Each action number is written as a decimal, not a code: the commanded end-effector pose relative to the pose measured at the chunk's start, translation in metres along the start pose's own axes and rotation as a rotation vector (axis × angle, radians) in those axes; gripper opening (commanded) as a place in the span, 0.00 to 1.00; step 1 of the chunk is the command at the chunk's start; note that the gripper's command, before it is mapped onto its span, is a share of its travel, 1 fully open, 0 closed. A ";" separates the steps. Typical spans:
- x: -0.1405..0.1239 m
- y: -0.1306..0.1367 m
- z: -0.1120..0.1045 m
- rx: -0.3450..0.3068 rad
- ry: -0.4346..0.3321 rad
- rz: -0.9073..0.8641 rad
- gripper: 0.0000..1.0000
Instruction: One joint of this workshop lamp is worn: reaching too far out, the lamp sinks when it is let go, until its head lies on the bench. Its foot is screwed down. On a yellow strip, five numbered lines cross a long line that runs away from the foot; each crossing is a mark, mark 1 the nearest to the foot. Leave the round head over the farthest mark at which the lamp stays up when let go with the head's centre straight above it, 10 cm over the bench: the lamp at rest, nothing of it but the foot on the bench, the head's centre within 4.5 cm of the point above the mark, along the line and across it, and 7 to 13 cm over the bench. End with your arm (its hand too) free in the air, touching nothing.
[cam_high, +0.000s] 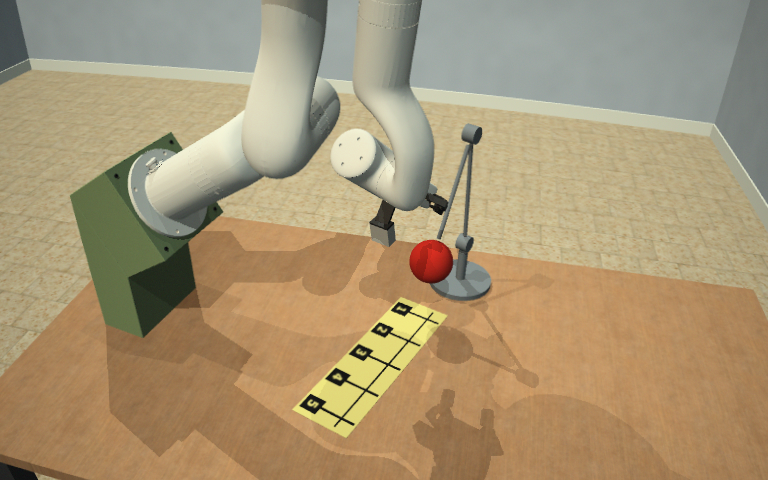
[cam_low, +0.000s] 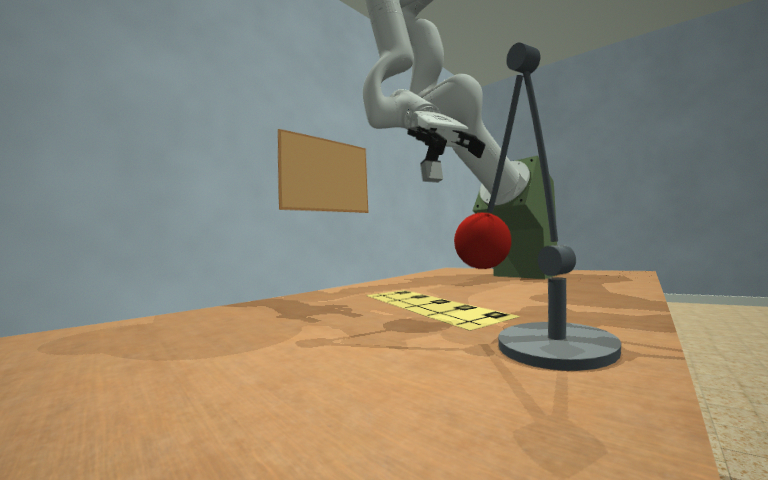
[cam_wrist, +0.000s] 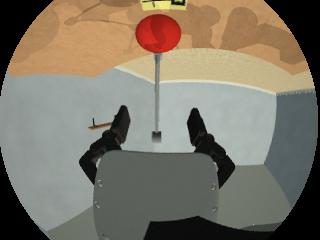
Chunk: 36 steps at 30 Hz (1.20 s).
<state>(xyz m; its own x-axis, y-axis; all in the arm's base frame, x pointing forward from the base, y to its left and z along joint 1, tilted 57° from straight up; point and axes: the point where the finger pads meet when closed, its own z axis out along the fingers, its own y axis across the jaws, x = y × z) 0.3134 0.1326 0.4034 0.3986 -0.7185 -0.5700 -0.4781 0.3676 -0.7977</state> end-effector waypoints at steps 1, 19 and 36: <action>-0.002 -0.003 0.008 0.026 0.041 -0.004 1.00; 0.001 -0.003 0.044 0.011 0.020 -0.002 1.00; 0.003 -0.004 0.076 0.009 0.036 -0.002 1.00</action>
<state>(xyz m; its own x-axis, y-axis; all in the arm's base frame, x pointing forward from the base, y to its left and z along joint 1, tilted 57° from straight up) 0.3691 0.1697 0.3912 0.3735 -0.7380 -0.5621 -0.4750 0.3683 -0.7992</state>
